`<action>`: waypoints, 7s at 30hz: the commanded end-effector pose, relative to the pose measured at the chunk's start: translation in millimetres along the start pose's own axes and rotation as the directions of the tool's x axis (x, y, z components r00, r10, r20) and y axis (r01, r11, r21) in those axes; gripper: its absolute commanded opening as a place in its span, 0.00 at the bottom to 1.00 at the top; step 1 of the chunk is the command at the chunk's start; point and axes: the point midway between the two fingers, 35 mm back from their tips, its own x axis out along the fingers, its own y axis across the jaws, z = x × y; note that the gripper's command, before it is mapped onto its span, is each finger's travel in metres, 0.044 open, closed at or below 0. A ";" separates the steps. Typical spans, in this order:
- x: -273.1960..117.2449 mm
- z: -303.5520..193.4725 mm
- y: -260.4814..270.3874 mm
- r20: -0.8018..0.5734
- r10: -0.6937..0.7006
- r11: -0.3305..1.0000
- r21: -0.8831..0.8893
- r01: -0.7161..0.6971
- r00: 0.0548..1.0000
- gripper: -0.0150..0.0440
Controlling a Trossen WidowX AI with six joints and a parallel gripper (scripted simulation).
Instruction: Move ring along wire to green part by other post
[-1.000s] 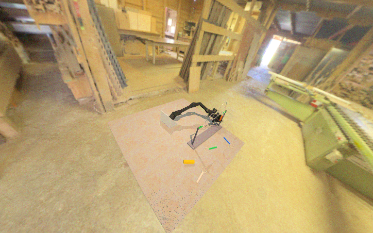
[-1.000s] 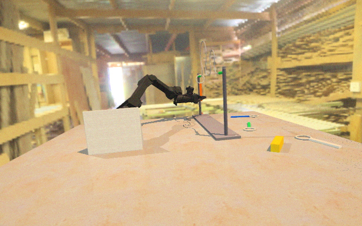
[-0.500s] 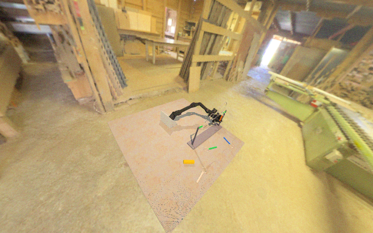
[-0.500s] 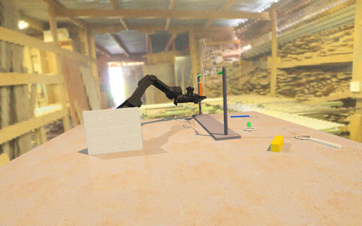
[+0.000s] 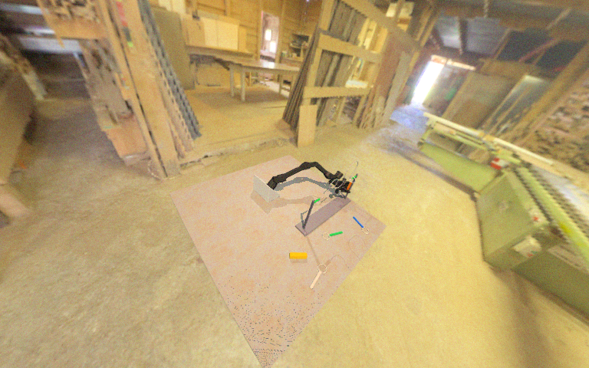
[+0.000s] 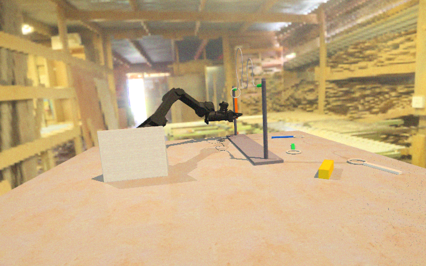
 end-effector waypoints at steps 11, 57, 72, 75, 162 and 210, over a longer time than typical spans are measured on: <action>0.0 2.1 -0.3 0.000 0.001 1.000 -0.001 -0.001 1.000 0.00; -3.7 18.0 -9.5 -0.032 0.007 1.000 -0.007 -0.007 0.999 0.00; -35.6 23.2 -25.3 -0.291 0.003 1.000 -0.014 -0.007 0.957 0.00; -41.7 25.1 -28.8 -0.341 0.000 1.000 -0.018 -0.006 0.940 0.00; -59.8 160.8 -190.3 -0.074 -0.486 0.115 -0.993 -0.020 0.871 0.00; -59.0 238.1 -177.1 0.161 -0.464 -0.395 -0.918 -0.040 0.871 0.00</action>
